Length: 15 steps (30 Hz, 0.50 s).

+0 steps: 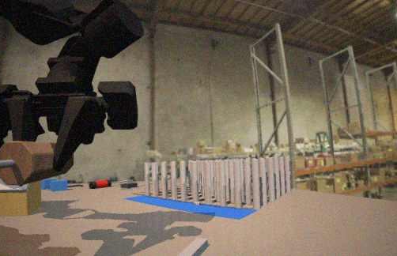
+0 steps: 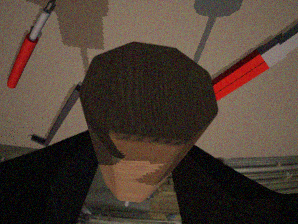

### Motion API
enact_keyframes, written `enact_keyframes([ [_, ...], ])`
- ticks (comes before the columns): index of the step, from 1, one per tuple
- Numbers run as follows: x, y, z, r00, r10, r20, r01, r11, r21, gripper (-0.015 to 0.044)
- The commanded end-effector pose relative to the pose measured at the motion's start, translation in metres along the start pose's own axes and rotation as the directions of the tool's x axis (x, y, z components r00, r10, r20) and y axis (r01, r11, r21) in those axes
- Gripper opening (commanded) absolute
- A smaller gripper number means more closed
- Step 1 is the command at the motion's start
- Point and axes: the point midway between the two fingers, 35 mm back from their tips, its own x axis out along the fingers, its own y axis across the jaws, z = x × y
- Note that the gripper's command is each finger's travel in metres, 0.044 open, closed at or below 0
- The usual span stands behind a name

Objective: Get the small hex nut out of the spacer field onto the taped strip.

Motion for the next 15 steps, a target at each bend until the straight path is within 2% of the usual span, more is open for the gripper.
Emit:
enact_keyframes([
  [1, 0.0029, -0.0006, 0.0027, 1.0, -0.001, 0.003, 0.001, 1.0, -0.004, 0.0],
  [15, 0.011, -0.0017, 0.0081, 1.0, 0.0, 0.006, 0.0, 1.0, -0.003, 0.0],
])
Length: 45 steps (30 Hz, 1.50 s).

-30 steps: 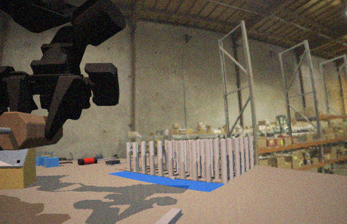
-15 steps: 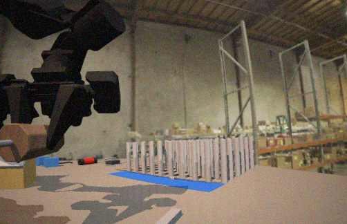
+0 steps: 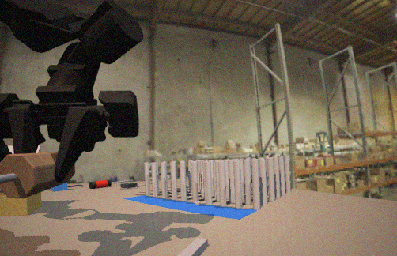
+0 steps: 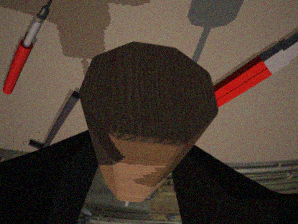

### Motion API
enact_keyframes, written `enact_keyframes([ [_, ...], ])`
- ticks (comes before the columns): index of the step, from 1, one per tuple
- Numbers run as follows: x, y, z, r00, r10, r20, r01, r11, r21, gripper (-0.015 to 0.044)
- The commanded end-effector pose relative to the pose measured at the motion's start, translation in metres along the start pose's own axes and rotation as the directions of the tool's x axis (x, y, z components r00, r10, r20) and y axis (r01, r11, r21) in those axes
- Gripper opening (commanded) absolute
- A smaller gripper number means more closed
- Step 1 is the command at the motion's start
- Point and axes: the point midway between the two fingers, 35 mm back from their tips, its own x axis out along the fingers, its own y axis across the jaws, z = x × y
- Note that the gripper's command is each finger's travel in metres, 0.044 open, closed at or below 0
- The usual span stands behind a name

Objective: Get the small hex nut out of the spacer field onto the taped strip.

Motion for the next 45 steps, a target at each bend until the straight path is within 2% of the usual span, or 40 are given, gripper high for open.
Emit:
enact_keyframes([
  [1, 0.003, 0.0, 0.003, 1.0, -0.001, 0.003, 0.001, 1.0, -0.004, 0.0],
  [45, 0.028, -0.001, 0.017, 1.0, -0.004, 0.003, 0.004, 1.0, -0.003, 0.0],
])
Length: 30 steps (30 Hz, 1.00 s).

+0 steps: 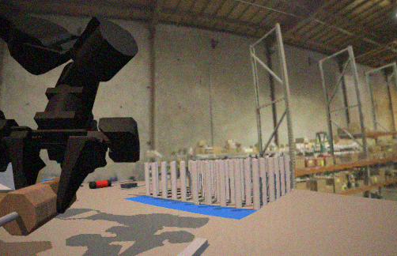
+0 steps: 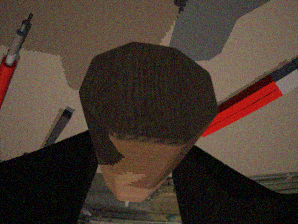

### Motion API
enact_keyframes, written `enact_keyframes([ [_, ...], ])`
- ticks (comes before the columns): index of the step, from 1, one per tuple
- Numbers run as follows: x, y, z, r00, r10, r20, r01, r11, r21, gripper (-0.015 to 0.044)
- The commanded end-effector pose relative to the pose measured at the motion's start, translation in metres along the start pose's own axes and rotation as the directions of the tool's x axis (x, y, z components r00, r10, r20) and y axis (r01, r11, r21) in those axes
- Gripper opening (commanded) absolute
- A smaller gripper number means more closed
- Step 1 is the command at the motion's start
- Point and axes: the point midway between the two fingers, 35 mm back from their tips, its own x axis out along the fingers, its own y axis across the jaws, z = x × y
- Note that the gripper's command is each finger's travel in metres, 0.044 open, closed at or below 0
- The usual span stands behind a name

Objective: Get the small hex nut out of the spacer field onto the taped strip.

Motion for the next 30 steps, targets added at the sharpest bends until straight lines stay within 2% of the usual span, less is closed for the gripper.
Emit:
enact_keyframes([
  [1, 0.003, 0.0, 0.002, 1.0, -0.002, 0.001, 0.002, 1.0, -0.004, 0.0],
  [30, 0.019, 0.002, 0.01, 1.0, -0.007, -0.006, 0.007, 1.0, -0.005, 0.0],
])
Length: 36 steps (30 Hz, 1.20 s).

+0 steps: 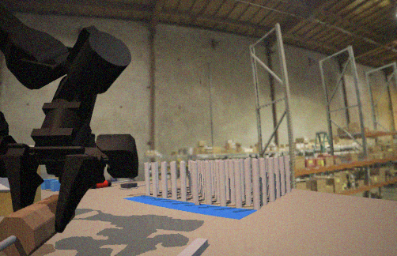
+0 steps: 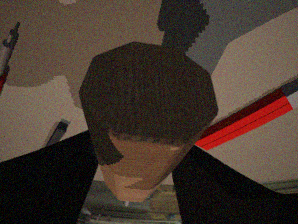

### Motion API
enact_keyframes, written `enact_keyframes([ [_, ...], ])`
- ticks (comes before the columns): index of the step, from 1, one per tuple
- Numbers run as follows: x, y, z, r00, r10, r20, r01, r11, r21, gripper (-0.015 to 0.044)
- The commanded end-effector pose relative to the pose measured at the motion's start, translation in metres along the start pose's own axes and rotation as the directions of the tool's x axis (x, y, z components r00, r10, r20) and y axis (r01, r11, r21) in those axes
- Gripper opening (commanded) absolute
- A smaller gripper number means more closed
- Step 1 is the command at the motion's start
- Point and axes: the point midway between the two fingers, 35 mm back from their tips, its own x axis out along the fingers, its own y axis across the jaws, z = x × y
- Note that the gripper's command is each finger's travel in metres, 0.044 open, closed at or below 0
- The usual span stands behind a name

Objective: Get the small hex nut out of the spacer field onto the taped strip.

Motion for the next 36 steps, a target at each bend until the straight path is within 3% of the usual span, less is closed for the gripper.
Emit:
enact_keyframes([
  [1, 0.003, 0.0, 0.002, 1.0, -0.003, 0.0, 0.003, 1.0, -0.005, 0.0],
  [36, 0.021, 0.005, 0.01, 1.0, -0.01, -0.016, 0.01, 1.0, -0.008, 0.0],
])
